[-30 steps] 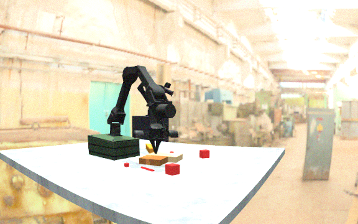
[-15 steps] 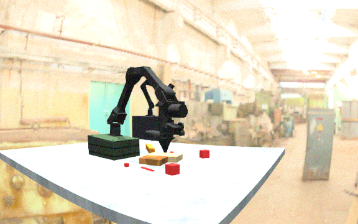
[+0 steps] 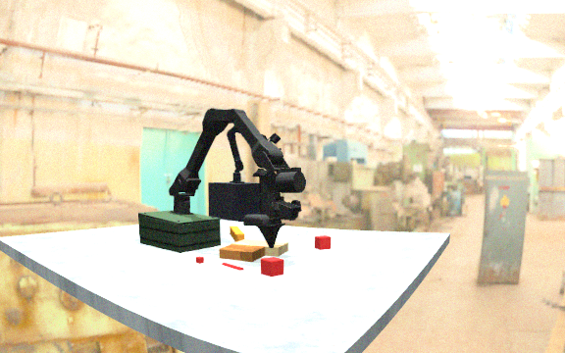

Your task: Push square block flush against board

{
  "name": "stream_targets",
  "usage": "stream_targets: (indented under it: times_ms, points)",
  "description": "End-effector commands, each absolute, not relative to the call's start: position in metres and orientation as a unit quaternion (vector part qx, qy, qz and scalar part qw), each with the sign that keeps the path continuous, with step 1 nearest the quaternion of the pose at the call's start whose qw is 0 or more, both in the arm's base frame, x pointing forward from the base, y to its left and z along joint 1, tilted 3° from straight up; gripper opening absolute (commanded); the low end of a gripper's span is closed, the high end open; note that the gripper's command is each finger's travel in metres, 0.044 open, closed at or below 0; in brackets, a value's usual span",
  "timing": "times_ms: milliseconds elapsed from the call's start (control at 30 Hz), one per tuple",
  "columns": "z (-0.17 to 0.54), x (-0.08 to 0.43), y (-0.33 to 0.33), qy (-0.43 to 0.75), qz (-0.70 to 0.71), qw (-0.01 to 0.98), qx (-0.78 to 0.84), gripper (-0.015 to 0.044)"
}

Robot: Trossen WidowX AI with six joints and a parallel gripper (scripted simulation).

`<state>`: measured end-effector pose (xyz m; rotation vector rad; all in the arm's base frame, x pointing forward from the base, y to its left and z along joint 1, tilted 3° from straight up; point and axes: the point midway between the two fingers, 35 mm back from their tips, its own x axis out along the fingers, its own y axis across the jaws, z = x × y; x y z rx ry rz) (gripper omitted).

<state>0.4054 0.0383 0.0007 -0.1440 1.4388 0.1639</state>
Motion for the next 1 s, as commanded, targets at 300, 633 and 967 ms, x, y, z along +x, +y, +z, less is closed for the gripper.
stream_targets:
  times_ms: [300, 633, 967]
  points:
    - [-0.030, 0.392, 0.038, 0.670, 0.080, 0.734, -0.074, 0.0000]
    - [-0.031, 0.377, 0.034, 0.671, 0.080, 0.734, -0.074, 0.0000]
    - [-0.030, 0.386, 0.036, 0.670, 0.080, 0.734, -0.074, 0.0000]
